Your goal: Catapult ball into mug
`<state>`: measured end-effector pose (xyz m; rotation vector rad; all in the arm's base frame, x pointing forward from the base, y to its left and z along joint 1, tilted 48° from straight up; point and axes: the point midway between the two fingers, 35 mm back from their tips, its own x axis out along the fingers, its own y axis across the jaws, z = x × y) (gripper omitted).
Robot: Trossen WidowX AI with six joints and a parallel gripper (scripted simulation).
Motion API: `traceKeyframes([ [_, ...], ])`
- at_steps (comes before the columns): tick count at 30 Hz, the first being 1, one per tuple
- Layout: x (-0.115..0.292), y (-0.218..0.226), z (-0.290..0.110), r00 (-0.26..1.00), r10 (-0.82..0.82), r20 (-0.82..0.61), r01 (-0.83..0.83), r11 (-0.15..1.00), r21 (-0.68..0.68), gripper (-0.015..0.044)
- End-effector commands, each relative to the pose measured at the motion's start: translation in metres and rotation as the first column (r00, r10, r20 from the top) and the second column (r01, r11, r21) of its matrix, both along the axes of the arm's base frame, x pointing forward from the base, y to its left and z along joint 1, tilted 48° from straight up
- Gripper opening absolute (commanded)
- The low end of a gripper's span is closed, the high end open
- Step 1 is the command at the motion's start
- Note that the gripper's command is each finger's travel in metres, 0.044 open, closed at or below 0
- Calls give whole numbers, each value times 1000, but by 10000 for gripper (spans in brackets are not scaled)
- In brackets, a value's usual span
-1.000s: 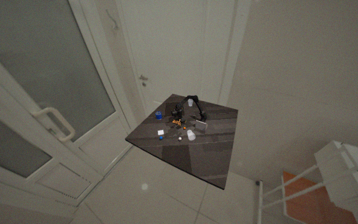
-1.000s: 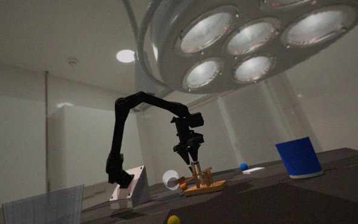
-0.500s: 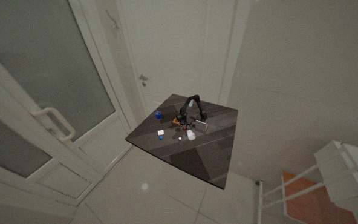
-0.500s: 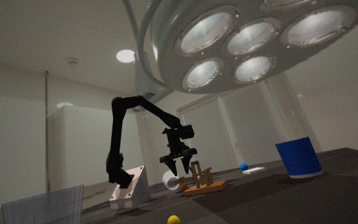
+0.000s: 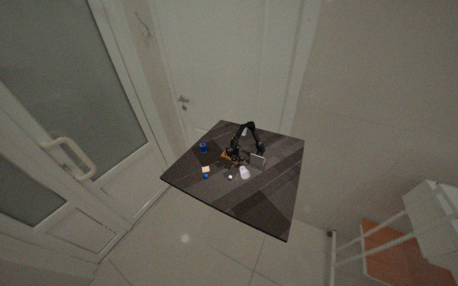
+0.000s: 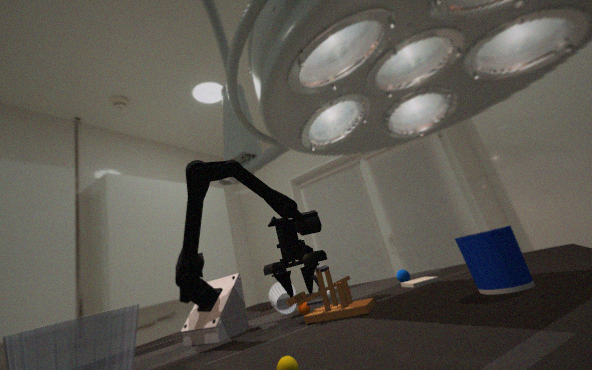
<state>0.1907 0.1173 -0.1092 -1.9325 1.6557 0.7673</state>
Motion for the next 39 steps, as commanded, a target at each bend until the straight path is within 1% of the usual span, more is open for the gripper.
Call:
traceKeyframes([
  [1, 0, -6, -5, 1000, 4, -5, -4, 1000, -7, 300],
  [23, 4, -31, -27, 1000, 4, -4, -4, 1000, -9, 300],
  [29, 4, -31, -27, 1000, 4, -4, -4, 1000, -9, 143],
  [37, 4, -31, -27, 1000, 4, -4, -4, 1000, -9, 89],
  [39, 4, -30, -26, 1000, 4, -4, -4, 1000, -9, 37],
])
